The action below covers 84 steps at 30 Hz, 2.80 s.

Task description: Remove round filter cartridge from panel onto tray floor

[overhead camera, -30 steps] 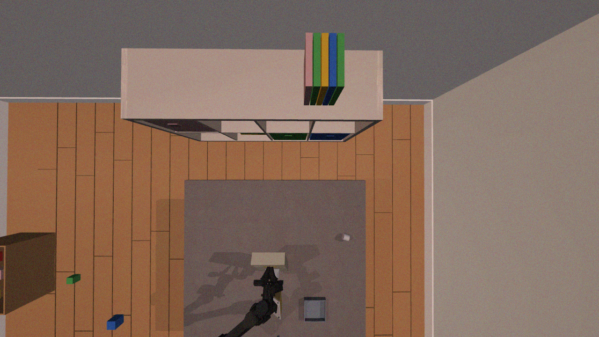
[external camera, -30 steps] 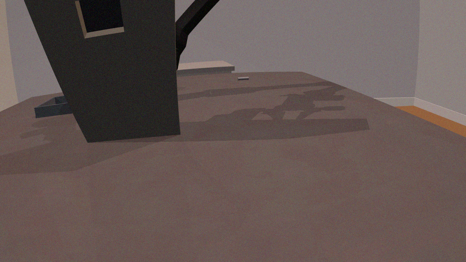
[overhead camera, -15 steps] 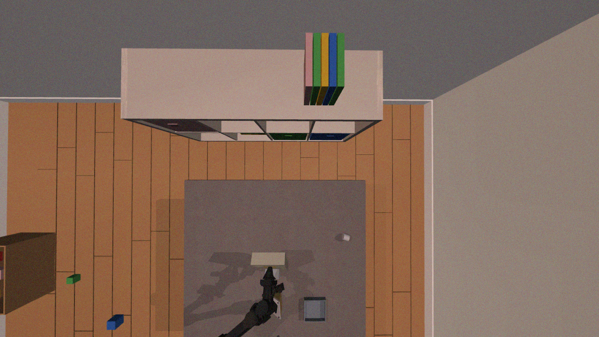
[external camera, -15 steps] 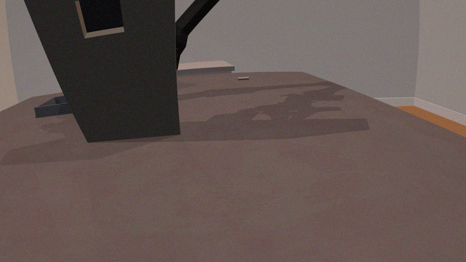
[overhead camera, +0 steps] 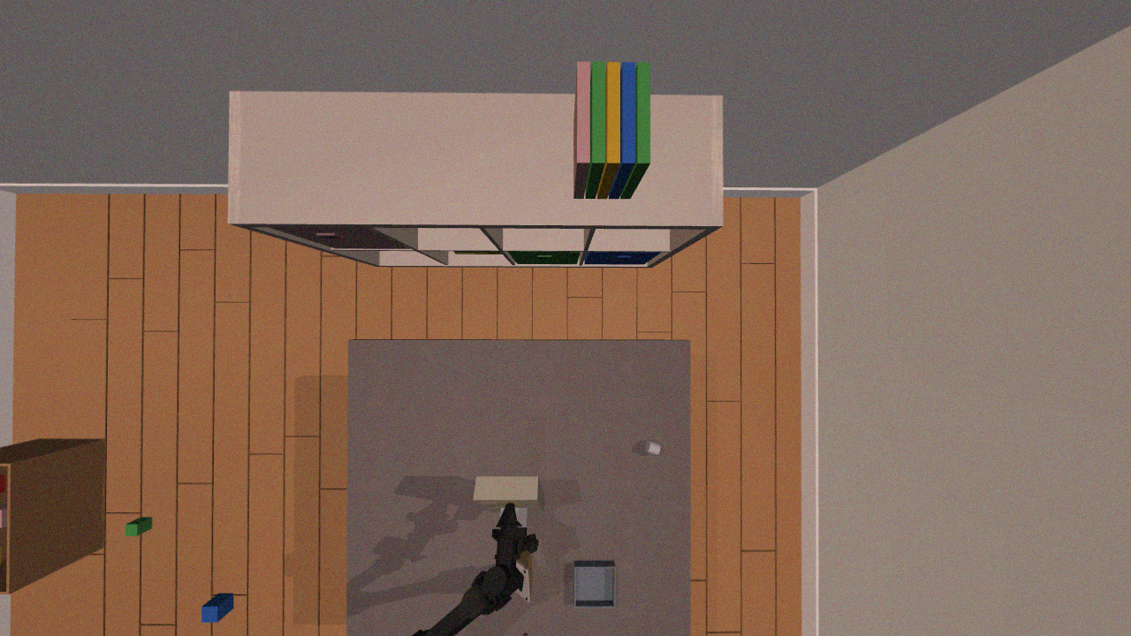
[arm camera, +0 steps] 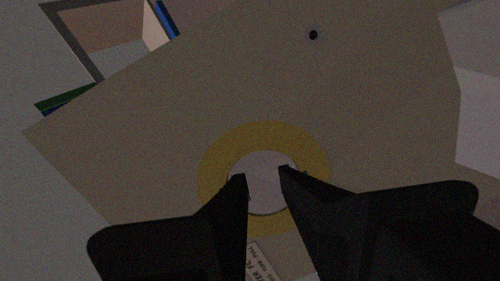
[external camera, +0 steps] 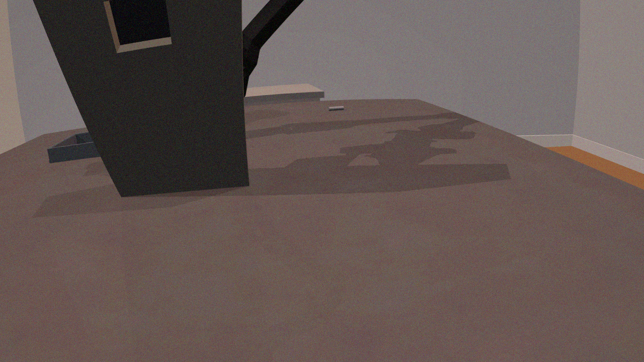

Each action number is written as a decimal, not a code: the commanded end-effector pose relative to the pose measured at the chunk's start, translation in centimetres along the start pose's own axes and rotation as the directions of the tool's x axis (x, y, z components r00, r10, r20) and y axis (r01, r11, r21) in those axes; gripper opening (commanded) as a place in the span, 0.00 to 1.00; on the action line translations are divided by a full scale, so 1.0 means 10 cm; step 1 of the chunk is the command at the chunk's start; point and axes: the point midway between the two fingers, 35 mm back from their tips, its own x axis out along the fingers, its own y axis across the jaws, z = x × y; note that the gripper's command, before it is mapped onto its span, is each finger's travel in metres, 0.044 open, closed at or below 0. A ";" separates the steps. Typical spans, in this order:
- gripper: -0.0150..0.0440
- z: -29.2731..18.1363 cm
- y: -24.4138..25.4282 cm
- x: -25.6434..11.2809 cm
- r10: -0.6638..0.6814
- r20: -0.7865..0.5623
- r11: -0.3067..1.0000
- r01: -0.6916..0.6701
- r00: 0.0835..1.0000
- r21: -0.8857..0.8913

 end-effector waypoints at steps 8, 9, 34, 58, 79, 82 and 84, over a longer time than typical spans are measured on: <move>0.25 -0.03 -0.01 0.13 -0.013 0.006 0.999 0.013 1.000 -0.038; 0.25 -0.03 -0.01 0.13 -0.013 0.006 0.999 0.013 1.000 -0.038; 0.25 -0.03 -0.01 0.13 -0.013 0.006 0.999 0.013 1.000 -0.038; 0.25 -0.03 -0.01 0.13 -0.013 0.006 0.999 0.013 1.000 -0.038; 0.25 -0.03 0.00 -0.72 -0.015 0.010 0.999 0.016 1.000 -0.036; 0.25 -0.02 0.00 -0.72 -0.015 0.010 0.999 0.016 1.000 -0.036; 0.25 -0.01 -0.04 -0.72 -0.015 0.010 0.999 0.016 1.000 -0.036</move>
